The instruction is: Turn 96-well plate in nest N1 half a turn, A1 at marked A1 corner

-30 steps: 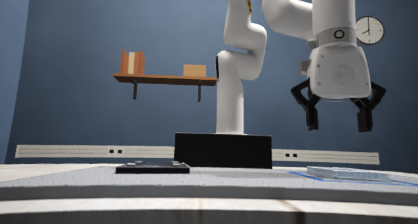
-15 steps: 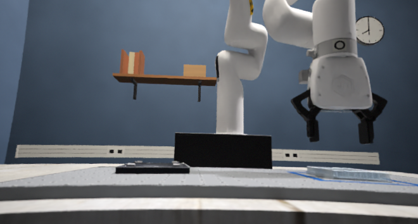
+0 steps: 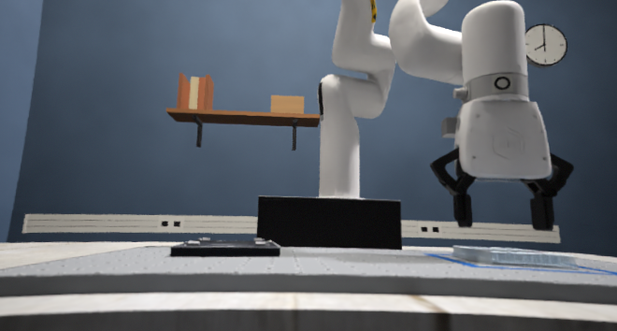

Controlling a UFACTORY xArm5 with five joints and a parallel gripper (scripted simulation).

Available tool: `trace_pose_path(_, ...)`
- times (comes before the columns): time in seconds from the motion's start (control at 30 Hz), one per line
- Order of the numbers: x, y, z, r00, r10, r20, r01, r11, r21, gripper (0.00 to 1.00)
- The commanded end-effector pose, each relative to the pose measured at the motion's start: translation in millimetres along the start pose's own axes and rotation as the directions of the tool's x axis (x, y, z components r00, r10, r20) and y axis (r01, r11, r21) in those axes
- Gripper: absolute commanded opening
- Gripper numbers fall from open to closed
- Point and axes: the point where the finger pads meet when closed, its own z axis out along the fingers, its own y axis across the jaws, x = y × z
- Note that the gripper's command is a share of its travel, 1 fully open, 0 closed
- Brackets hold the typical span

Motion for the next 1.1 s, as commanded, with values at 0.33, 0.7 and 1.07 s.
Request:
trace_pose_path(0.33, -0.9, 0.5, 10.5, 1.0, 0.0, 0.0, 0.0, 1.0, -0.006, 1.0)
trace_pose_path(0.7, -0.9, 0.5, 13.9, 1.0, 0.0, 0.0, 0.0, 1.0, -0.006, 1.0)
trace_pose_path(1.07, -0.9, 0.5, 19.9, 1.0, 0.0, 0.0, 0.0, 1.0, -0.006, 1.0)
